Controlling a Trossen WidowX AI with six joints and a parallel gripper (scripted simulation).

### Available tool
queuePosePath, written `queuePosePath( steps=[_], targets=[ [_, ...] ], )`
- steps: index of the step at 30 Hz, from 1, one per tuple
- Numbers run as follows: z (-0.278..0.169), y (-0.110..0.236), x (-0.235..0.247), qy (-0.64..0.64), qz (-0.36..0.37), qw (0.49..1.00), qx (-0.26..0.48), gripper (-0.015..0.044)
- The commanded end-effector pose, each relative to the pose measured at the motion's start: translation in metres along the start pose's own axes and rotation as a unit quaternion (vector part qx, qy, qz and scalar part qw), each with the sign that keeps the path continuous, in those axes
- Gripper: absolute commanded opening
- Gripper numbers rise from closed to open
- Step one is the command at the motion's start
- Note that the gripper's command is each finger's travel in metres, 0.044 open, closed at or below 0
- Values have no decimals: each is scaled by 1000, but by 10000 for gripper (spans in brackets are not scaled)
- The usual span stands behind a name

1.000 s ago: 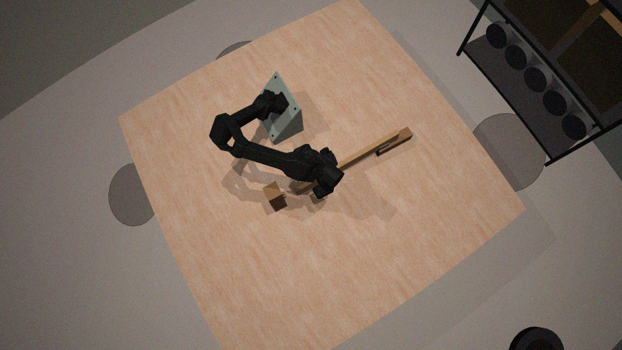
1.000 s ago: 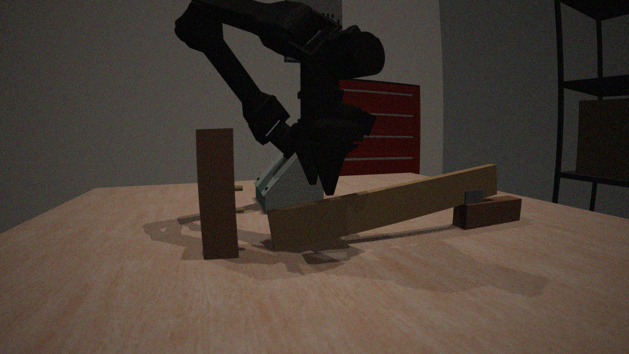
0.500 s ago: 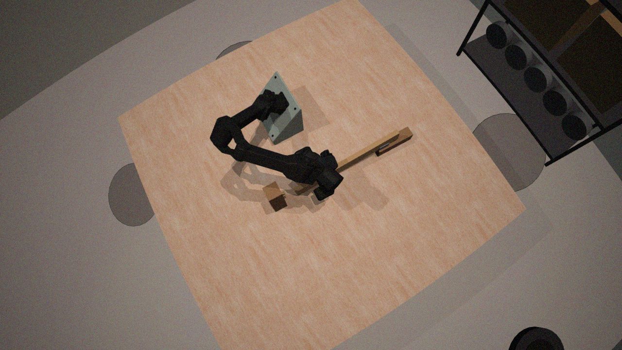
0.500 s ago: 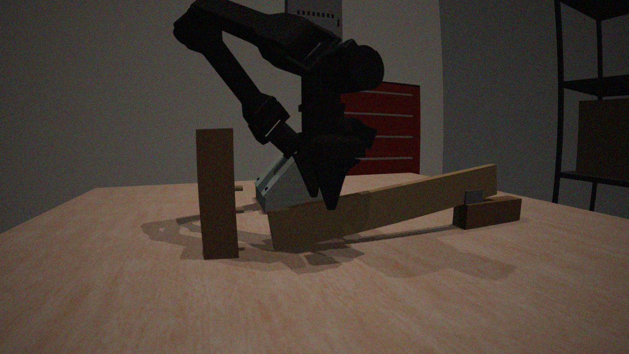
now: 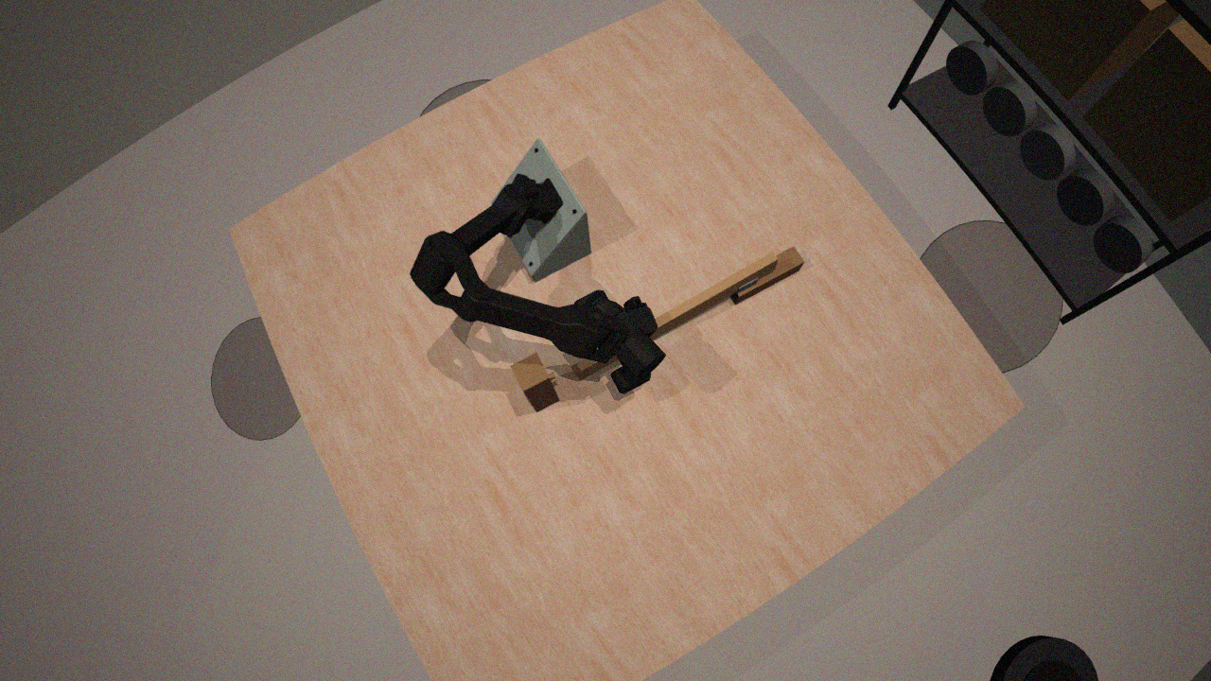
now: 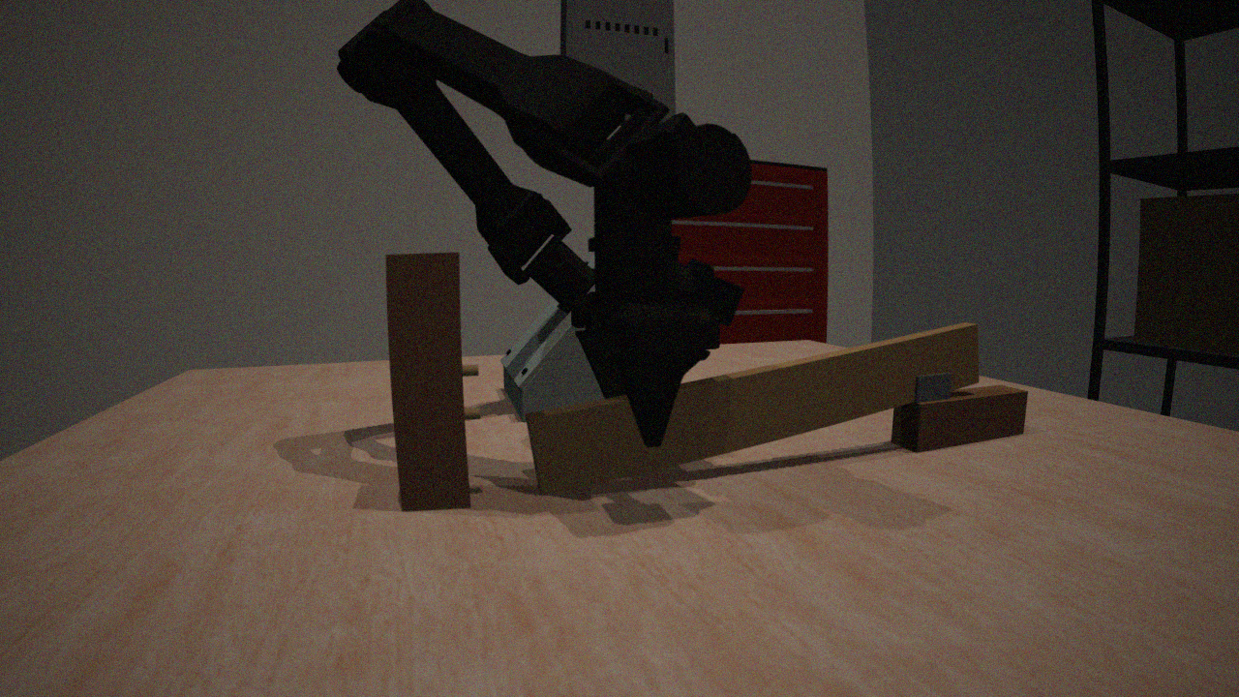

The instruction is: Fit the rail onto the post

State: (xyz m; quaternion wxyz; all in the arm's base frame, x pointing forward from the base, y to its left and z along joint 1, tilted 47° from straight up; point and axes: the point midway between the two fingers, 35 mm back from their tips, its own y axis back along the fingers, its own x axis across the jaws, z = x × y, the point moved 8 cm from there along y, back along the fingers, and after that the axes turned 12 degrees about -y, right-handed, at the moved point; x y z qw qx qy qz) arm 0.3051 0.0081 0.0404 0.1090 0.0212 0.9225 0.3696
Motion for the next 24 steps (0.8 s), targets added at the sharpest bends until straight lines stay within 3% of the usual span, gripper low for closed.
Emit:
queuePosePath(
  steps=[1, 14, 24],
  targets=[
    [0, -6, 1, 3, 0, 1000, 2, 440],
    [-1, -23, 3, 3, 0, 1000, 4, 440],
    [-1, -23, 3, 3, 0, 1000, 4, 177]
  ],
)
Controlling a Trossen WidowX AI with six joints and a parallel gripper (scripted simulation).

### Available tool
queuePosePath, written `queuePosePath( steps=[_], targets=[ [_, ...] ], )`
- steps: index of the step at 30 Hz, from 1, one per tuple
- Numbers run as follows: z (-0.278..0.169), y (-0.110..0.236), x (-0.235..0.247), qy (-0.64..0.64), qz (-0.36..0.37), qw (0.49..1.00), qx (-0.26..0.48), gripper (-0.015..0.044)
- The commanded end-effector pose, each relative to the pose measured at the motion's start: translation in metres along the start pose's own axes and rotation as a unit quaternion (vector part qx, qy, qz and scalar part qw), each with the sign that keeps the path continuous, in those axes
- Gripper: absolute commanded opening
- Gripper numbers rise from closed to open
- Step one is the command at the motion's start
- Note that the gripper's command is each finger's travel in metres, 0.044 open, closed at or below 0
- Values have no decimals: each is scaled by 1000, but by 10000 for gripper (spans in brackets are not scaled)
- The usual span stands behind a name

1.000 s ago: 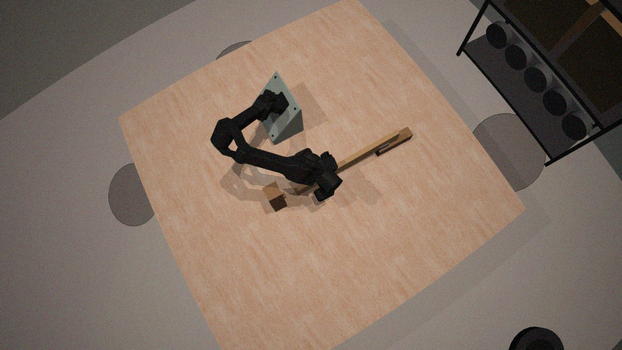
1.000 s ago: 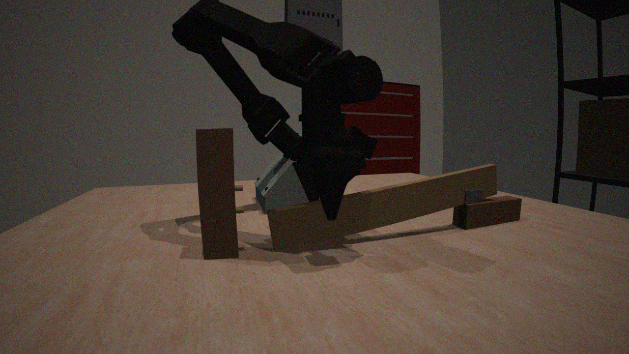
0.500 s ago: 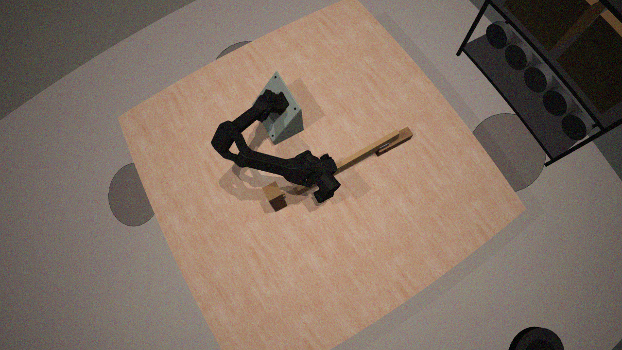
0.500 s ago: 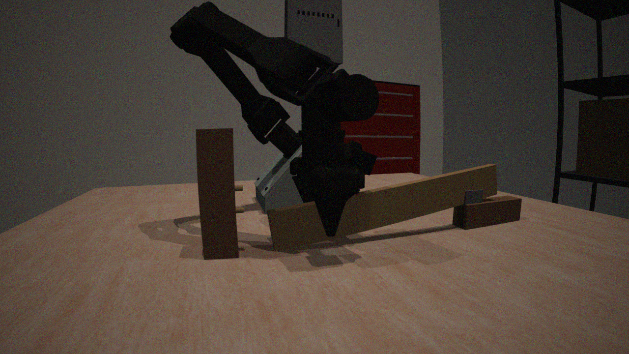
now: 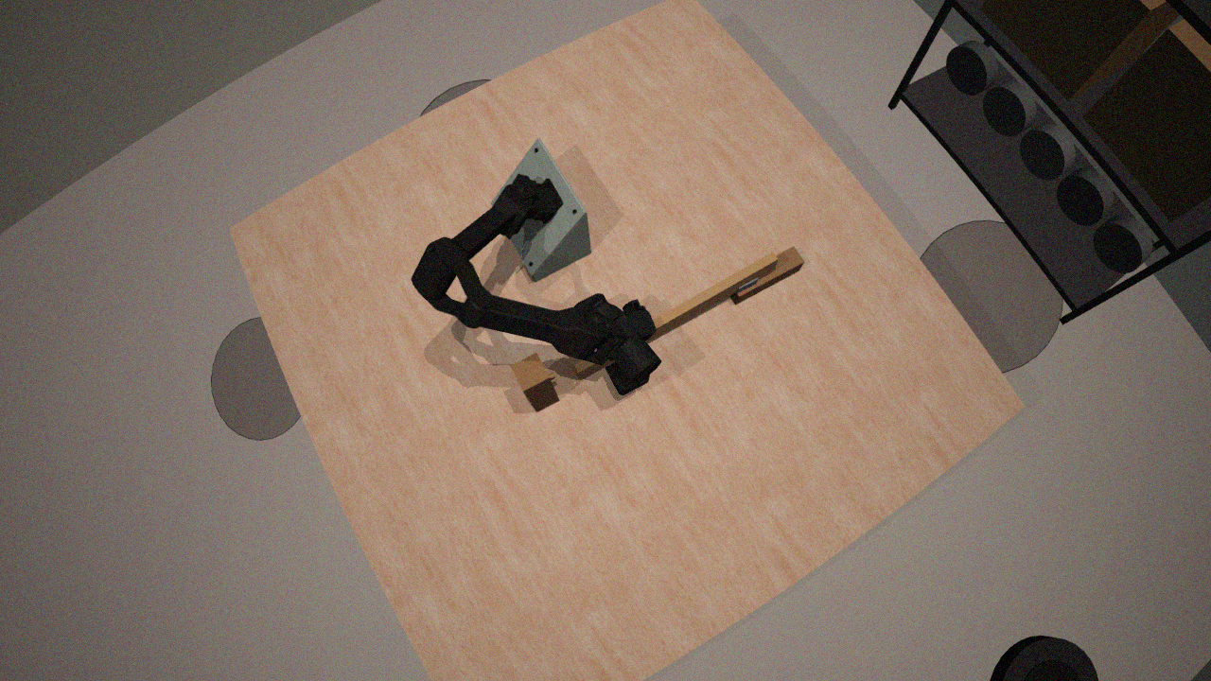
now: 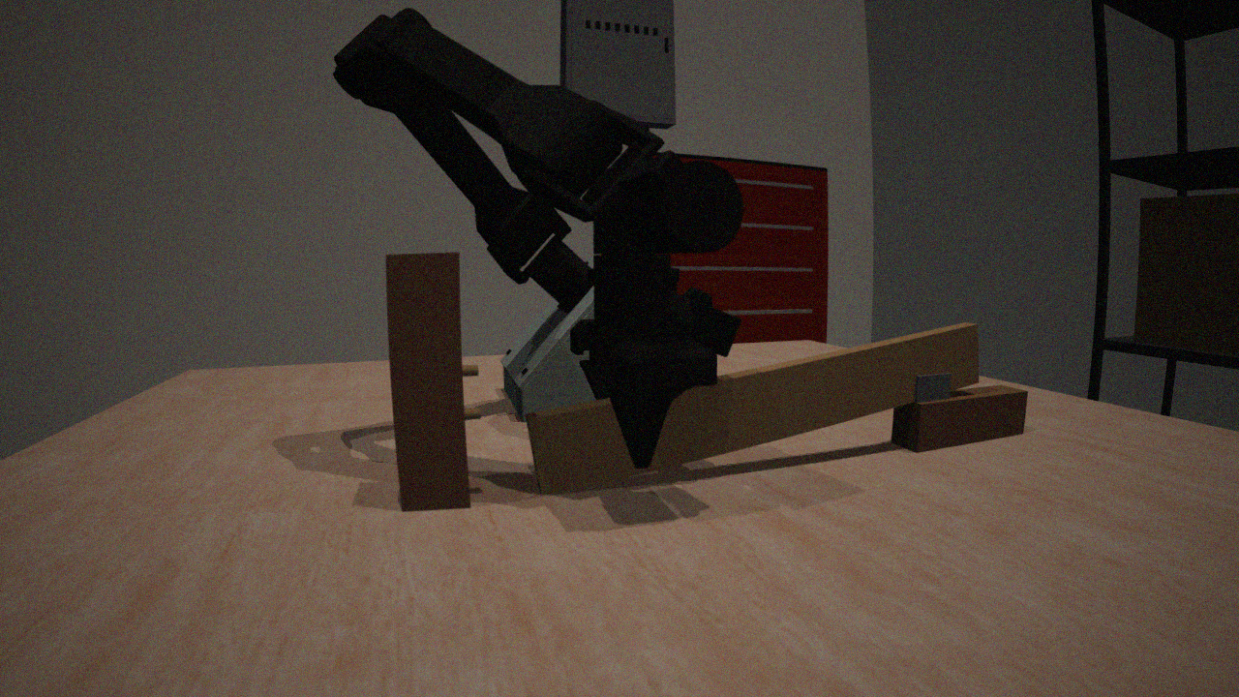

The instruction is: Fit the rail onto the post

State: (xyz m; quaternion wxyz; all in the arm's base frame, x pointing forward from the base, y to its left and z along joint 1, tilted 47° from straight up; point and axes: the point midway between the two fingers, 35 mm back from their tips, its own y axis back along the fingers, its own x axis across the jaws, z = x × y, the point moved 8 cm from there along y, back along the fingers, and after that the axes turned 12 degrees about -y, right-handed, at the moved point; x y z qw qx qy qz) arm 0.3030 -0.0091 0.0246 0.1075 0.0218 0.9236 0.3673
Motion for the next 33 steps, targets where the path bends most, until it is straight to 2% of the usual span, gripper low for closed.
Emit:
queuePosePath(
  steps=[1, 4, 11, 12, 33],
  targets=[
    [0, 0, 0, 1, -1, 1000, 1, 151],
    [0, 0, 0, 1, -1, 1000, 1, 72],
    [0, 0, 0, 1, -1, 1000, 1, 26],
    [0, 0, 0, 1, -1, 1000, 1, 0],
    [0, 5, 0, 1, -1, 1000, 1, 0]
  ],
)
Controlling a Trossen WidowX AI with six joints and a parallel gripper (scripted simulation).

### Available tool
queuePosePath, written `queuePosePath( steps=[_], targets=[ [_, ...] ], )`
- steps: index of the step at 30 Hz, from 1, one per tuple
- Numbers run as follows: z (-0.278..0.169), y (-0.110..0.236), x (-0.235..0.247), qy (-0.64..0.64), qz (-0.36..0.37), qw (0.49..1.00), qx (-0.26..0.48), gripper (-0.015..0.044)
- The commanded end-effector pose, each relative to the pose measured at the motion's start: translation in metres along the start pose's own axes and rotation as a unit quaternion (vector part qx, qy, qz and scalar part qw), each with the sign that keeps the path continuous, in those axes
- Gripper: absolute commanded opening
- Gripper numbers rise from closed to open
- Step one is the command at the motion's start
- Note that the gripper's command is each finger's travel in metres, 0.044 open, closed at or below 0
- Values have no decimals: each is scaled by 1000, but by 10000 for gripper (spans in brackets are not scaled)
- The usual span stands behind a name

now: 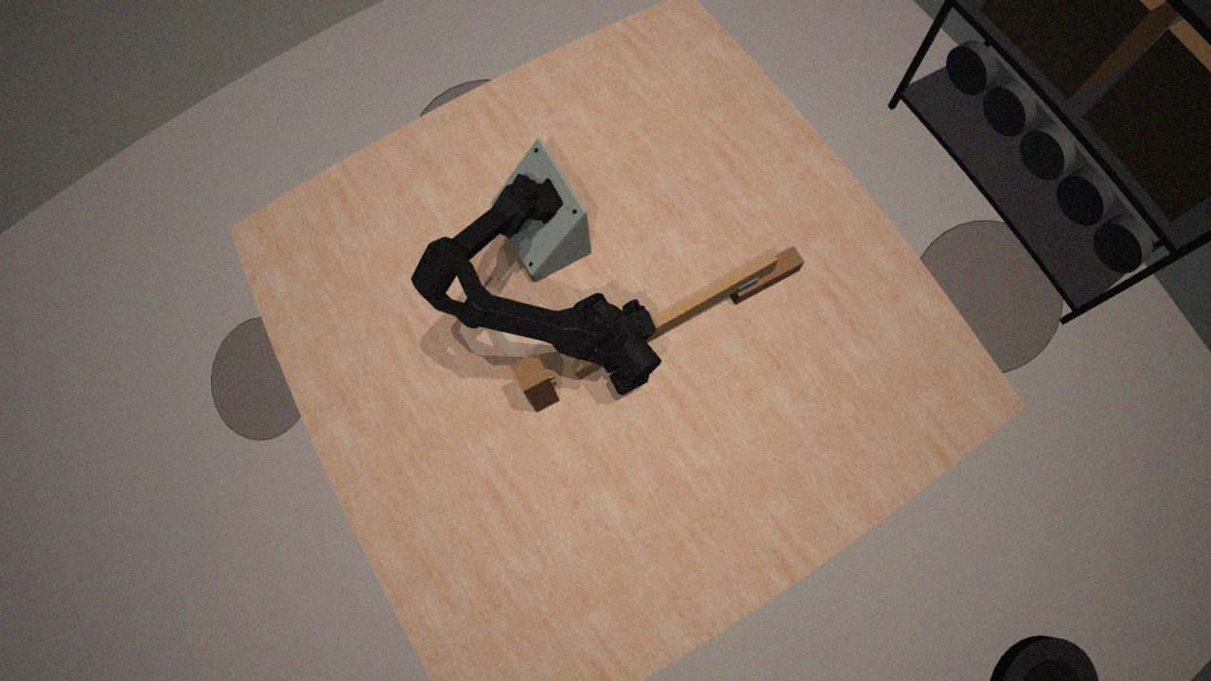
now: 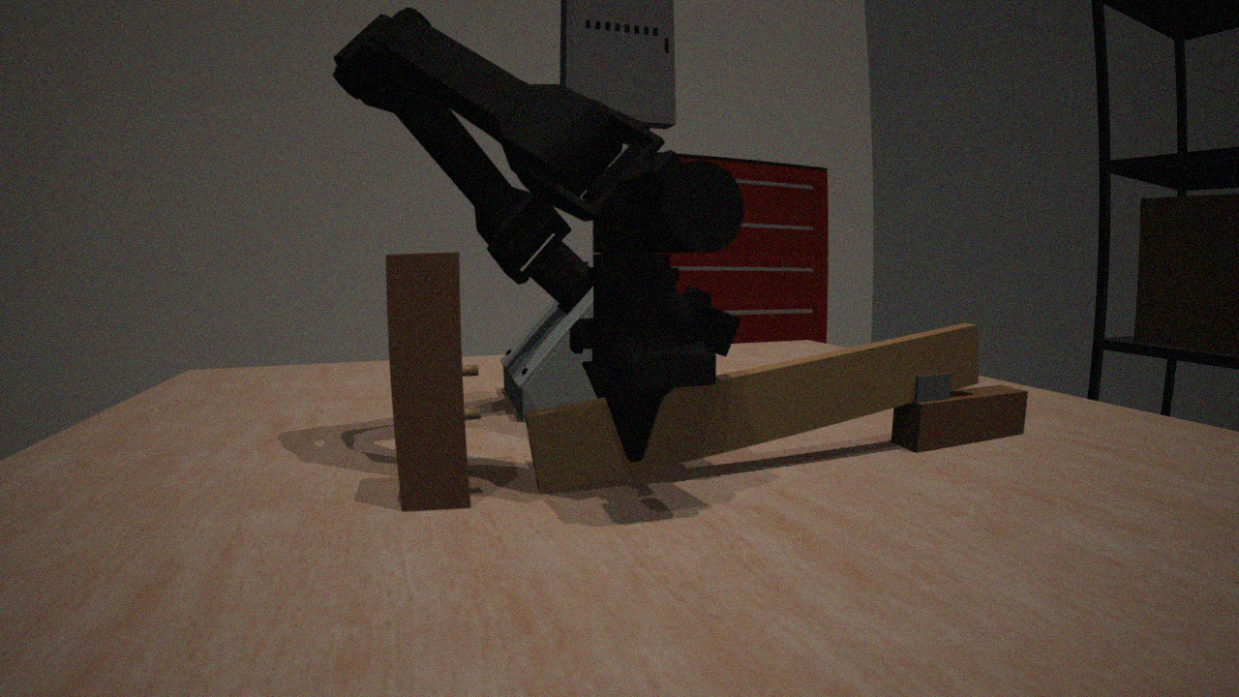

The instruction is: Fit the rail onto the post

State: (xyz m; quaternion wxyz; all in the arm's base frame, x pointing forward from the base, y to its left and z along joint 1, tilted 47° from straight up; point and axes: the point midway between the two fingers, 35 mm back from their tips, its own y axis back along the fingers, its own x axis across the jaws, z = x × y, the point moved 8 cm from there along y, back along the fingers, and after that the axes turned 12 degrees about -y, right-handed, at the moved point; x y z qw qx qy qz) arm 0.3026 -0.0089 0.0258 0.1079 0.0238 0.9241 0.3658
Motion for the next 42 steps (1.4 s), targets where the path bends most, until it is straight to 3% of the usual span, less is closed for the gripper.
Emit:
queuePosePath(
  steps=[1, 42],
  targets=[
    [1, 4, 0, 2, -3, 1000, -1, 0],
    [2, 25, -3, 2, -3, 1000, -1, 0]
  ],
)
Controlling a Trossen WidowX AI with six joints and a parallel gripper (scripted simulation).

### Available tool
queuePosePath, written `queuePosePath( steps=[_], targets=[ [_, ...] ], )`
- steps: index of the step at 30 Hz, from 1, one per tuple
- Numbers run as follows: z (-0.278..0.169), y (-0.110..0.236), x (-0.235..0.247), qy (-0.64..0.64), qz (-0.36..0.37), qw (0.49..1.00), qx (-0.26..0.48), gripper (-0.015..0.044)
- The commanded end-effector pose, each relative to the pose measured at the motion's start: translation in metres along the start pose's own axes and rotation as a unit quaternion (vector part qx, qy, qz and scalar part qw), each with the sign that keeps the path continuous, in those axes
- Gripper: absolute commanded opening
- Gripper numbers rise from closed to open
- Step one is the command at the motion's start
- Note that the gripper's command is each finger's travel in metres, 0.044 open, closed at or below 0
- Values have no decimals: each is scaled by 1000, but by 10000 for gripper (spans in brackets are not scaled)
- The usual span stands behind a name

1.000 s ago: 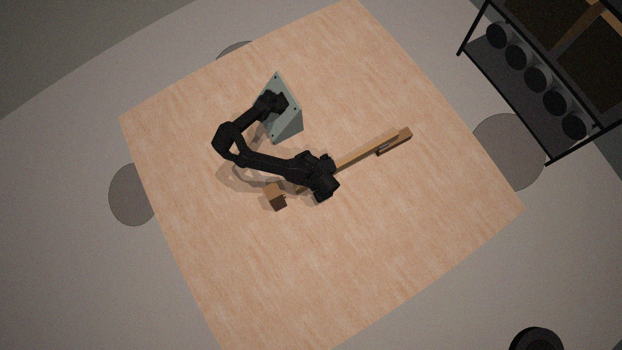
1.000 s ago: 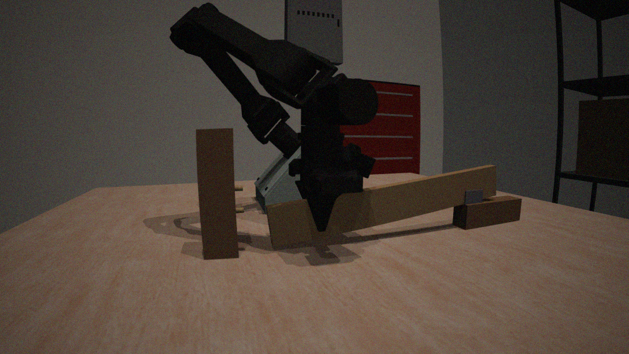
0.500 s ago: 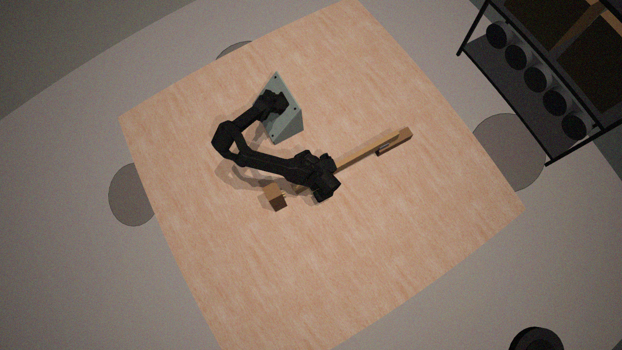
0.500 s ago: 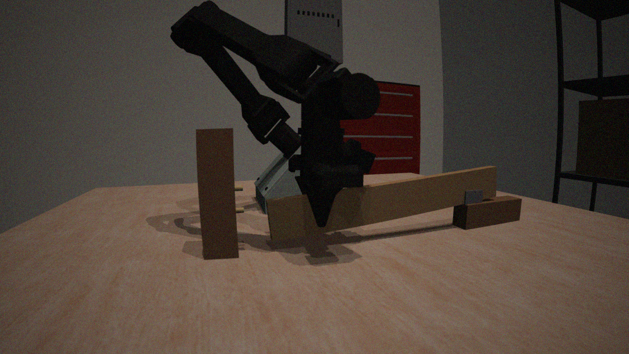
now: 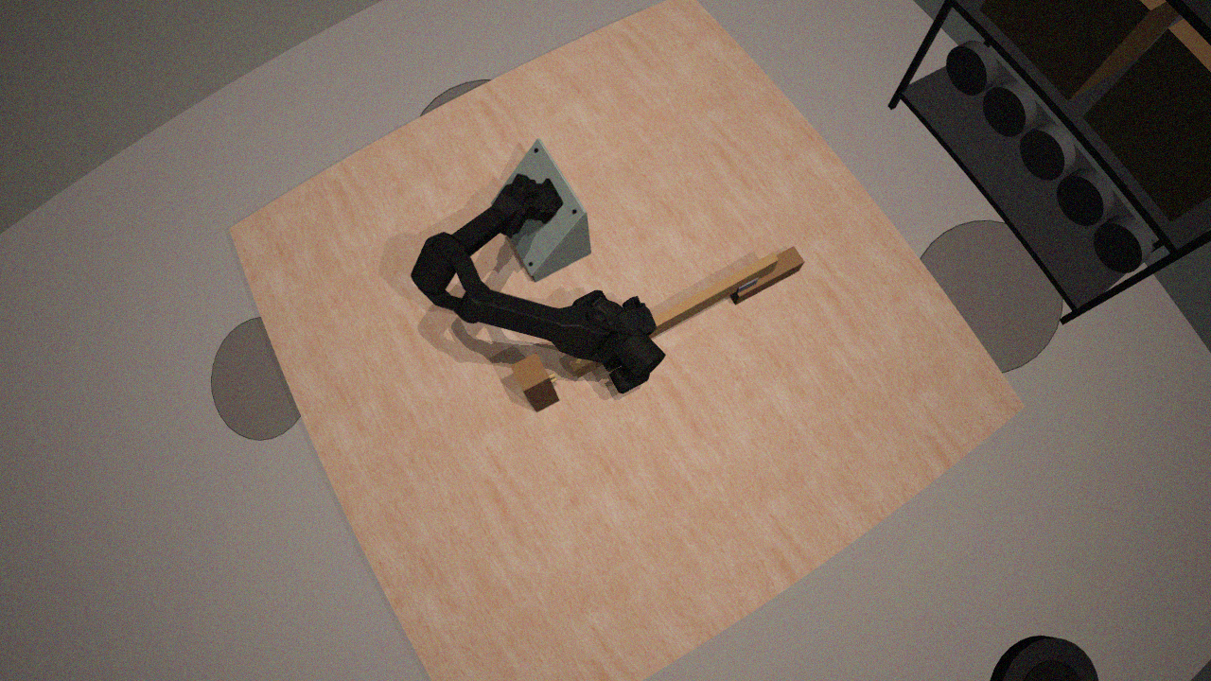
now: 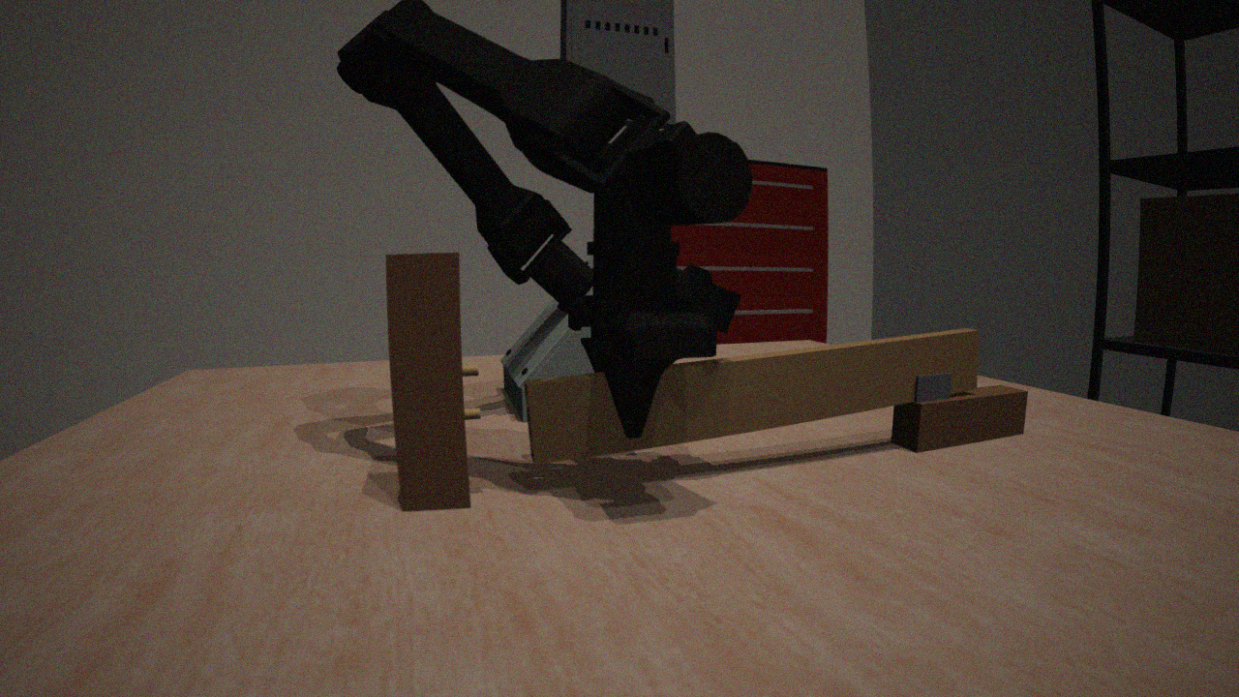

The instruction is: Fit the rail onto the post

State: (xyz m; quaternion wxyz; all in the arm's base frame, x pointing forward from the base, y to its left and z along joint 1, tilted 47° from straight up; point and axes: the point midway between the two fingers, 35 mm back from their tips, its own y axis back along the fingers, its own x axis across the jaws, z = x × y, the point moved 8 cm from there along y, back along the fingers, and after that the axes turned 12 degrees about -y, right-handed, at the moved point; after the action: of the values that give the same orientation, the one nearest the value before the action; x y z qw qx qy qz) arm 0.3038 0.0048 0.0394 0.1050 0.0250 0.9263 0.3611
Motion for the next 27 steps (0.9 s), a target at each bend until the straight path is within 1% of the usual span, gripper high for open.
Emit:
queuePosePath(
  steps=[1, 27],
  targets=[
    [2, 6, -1, 0, -4, 1000, -7, 0],
    [2, 19, -1, 0, -4, 1000, -7, 0]
  ],
)
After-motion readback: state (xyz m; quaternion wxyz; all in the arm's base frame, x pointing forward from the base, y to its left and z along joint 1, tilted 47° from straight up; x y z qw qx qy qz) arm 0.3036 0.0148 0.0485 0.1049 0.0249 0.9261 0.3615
